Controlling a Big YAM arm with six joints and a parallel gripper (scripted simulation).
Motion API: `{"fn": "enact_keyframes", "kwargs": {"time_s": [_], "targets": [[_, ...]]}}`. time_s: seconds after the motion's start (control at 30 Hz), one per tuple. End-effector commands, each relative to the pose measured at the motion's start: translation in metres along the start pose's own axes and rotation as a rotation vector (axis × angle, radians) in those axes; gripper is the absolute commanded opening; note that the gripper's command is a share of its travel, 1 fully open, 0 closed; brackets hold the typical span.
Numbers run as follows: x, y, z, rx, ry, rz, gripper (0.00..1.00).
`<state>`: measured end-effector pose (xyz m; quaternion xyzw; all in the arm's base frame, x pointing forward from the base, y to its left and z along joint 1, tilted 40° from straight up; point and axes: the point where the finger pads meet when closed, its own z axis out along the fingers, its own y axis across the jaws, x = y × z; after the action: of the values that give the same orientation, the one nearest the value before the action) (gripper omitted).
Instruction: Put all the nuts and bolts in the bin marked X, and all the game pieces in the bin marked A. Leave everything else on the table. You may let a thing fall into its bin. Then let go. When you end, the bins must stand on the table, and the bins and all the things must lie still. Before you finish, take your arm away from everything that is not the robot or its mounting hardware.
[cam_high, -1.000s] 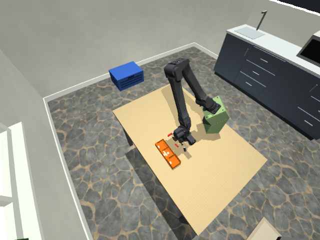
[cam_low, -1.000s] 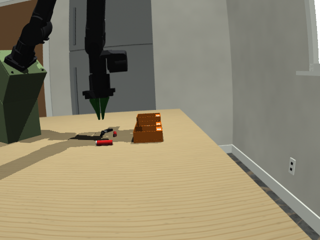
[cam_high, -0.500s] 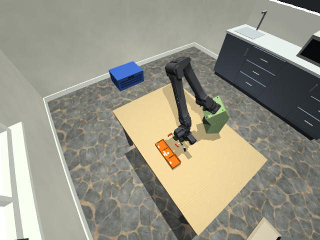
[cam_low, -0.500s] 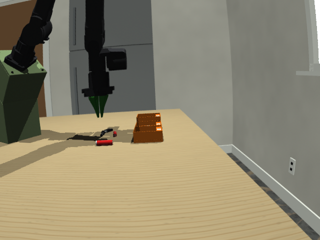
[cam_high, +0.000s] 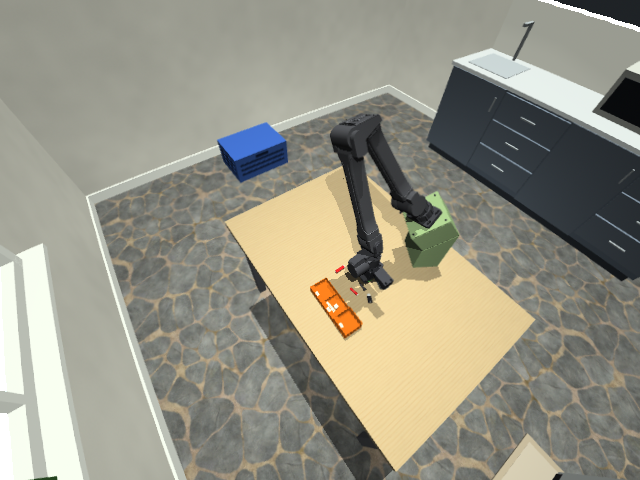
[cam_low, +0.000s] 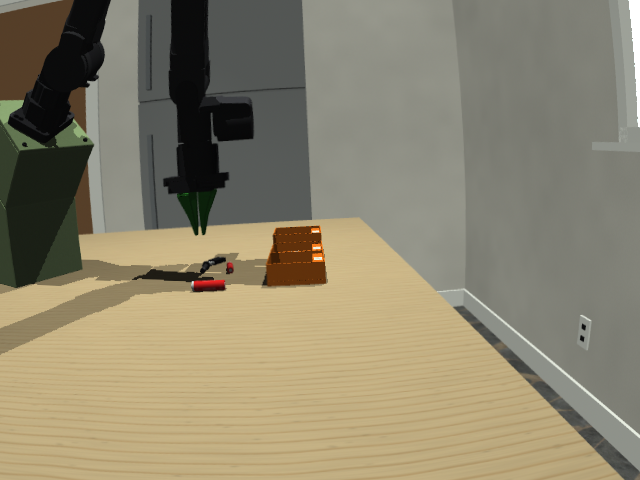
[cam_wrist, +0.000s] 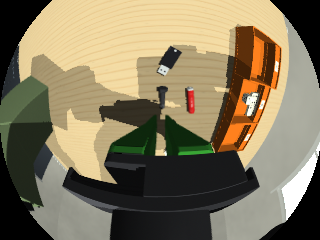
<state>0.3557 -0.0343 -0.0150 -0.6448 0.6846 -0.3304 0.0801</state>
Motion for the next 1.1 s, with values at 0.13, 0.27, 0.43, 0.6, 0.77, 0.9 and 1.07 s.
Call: {"fn": "enact_keyframes", "kwargs": {"time_s": [0.13,0.27,0.43,0.6,0.77,0.9,1.07], "targets": [[-0.003,-0.002,-0.002,0.005,-0.005,-0.002,0.10],[-0.003,-0.002,-0.001,0.005,-0.005,-0.002,0.10],[-0.003,-0.002,-0.001,0.005,-0.005,-0.002,0.10],[-0.007,-0.012,-0.005,0.027,-0.012,-0.001,0.10],[-0.007,-0.009,-0.005,0.015,-0.012,-0.007,0.10],[-0.007,-0.010,-0.005,0.017,-0.012,-0.006,0.10],[-0.006,-0.011,-0.006,0.019,-0.012,-0.004,0.10]]}}
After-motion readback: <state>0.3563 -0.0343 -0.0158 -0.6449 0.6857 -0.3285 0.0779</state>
